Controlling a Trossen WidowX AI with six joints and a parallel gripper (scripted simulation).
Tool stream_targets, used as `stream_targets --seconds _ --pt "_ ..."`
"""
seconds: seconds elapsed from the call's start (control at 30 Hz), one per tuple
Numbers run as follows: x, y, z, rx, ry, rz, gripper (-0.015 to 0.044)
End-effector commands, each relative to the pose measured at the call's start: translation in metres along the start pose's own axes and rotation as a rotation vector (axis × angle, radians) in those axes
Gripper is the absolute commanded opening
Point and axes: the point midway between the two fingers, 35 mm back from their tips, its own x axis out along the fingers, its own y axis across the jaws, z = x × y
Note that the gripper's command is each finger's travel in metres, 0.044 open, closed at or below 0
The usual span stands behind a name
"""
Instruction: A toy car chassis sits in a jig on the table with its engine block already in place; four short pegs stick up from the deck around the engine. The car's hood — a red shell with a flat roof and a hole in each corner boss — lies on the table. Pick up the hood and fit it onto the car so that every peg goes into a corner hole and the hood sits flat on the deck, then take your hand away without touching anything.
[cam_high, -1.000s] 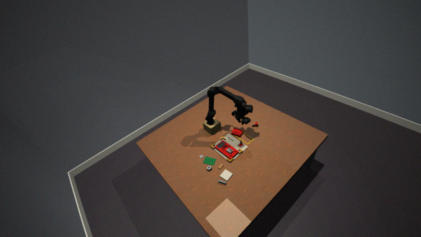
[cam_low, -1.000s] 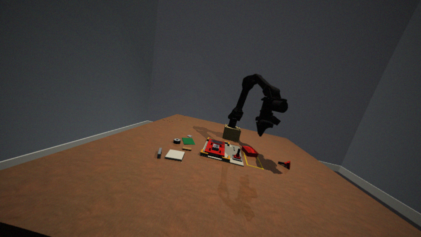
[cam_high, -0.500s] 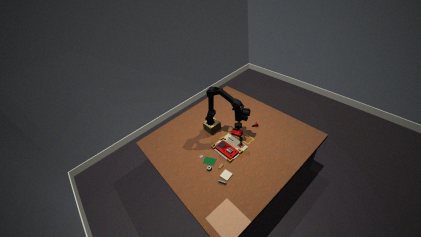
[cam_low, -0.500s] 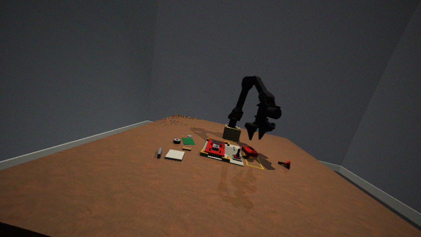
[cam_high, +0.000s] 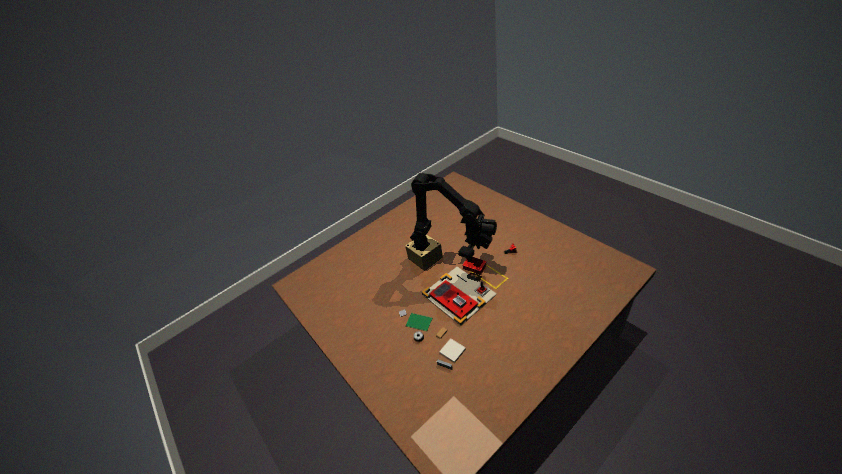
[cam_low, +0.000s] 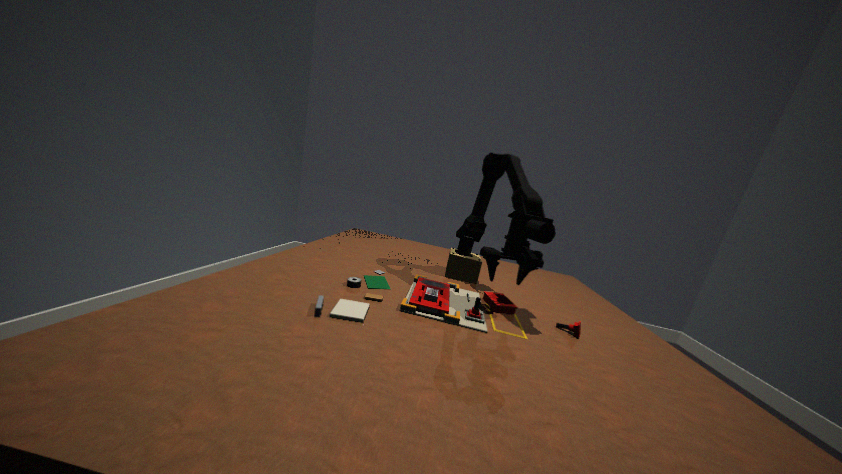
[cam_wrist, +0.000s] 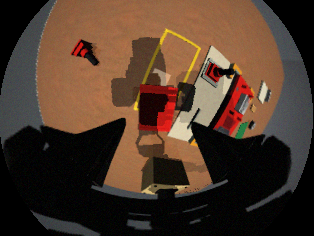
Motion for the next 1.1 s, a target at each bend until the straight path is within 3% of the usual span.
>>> stream_targets --seconds 0.0,1.07 --pt "0.002 0.001 -0.001 0.015 0.001 0.004 0.044" --pt "0.024 0.001 -0.001 0.015 0.001 0.004 0.044"
